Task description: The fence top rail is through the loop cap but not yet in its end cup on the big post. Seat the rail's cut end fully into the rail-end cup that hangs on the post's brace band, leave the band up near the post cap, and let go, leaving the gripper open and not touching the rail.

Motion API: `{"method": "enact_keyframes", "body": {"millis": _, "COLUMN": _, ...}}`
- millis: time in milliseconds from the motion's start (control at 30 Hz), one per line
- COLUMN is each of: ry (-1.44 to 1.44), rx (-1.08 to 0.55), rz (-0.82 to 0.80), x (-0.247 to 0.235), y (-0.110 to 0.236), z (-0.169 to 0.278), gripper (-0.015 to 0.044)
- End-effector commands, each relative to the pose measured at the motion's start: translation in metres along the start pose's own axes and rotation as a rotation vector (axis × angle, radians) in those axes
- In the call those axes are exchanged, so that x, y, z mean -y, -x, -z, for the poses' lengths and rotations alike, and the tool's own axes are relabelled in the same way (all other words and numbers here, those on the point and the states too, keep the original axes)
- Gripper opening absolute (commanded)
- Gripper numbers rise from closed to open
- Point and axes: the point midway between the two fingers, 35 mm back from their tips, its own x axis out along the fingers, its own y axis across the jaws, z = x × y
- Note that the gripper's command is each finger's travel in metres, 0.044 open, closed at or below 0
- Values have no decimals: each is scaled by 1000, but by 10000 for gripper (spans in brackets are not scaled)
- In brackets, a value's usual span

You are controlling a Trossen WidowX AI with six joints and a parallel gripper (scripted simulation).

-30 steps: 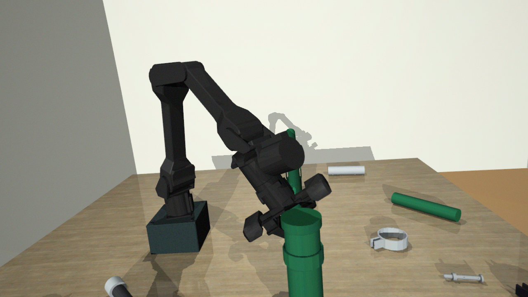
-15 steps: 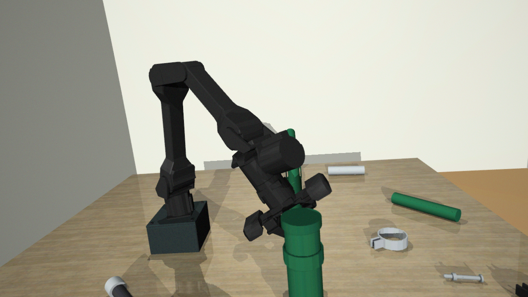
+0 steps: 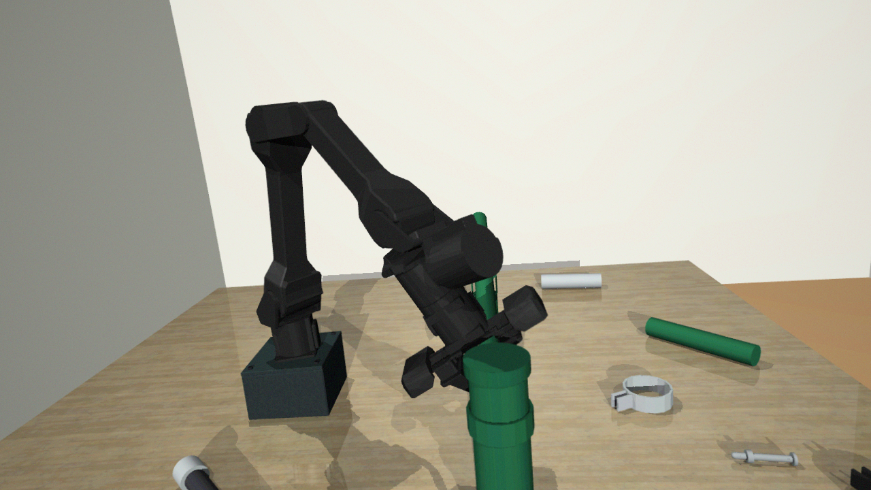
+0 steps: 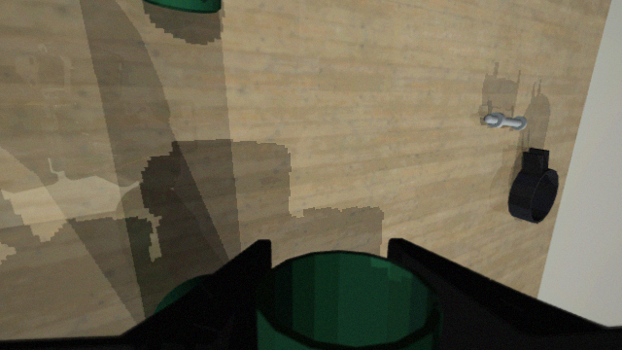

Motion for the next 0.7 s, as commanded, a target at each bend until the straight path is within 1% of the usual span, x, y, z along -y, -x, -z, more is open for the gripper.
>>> {"method": "enact_keyframes", "body": {"millis": 0, "ry": 0, "rx": 0, "rz": 0, "x": 0, "y": 0, "z": 0, "gripper": 158}}
{"method": "enact_keyframes", "body": {"millis": 200, "ry": 1, "rx": 1, "rz": 0, "x": 2, "y": 3, "z": -3, "gripper": 315}}
{"method": "enact_keyframes", "body": {"millis": 367, "ry": 3, "rx": 2, "rz": 0, "x": 11, "y": 16, "z": -19, "gripper": 440}}
{"method": "enact_keyframes", "body": {"millis": 533, "ry": 5, "rx": 4, "rz": 1, "x": 19, "y": 32, "z": -38, "gripper": 440}}
{"method": "enact_keyframes", "body": {"millis": 667, "ry": 5, "rx": 4, "rz": 1, "x": 20, "y": 34, "z": -40, "gripper": 440}}
